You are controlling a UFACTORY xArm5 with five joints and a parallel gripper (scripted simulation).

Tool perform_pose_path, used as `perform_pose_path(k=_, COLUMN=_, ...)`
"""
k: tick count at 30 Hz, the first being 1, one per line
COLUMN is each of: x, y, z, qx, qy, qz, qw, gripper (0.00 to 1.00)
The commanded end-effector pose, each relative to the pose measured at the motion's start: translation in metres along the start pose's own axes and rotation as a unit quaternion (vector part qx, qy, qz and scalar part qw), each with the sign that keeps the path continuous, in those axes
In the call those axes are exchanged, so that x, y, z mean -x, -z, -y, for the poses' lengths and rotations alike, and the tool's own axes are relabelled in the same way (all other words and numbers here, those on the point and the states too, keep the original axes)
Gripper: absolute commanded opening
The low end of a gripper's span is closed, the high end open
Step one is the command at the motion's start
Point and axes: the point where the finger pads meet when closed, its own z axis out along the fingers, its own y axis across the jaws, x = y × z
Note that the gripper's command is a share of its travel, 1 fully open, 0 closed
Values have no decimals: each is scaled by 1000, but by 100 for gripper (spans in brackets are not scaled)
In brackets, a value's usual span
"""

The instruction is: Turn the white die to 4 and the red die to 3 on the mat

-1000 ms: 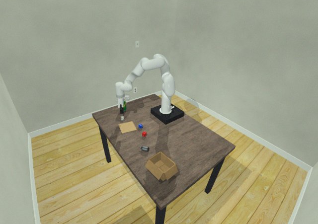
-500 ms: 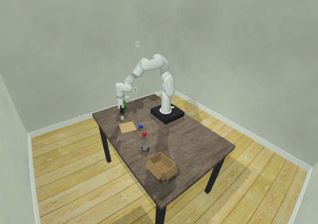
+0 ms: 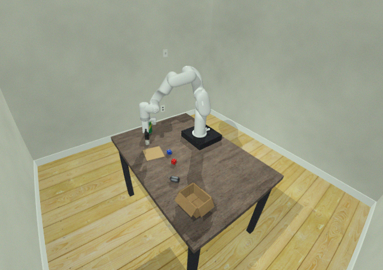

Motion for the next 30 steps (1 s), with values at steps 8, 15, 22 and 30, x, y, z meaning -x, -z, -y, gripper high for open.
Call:
perform_pose_path(k=8, x=2, y=-12, z=0, qx=0, qy=0, qz=2, qw=1000, gripper=47)
perform_pose_path(k=15, x=2, y=-21, z=-1, qx=0, qy=0, qz=2, qw=1000, gripper=47)
perform_pose_path(k=22, x=2, y=-24, z=-1, qx=0, qy=0, qz=2, qw=1000, gripper=47)
perform_pose_path(k=30, x=2, y=-26, z=-1, qx=0, qy=0, qz=2, qw=1000, gripper=47)
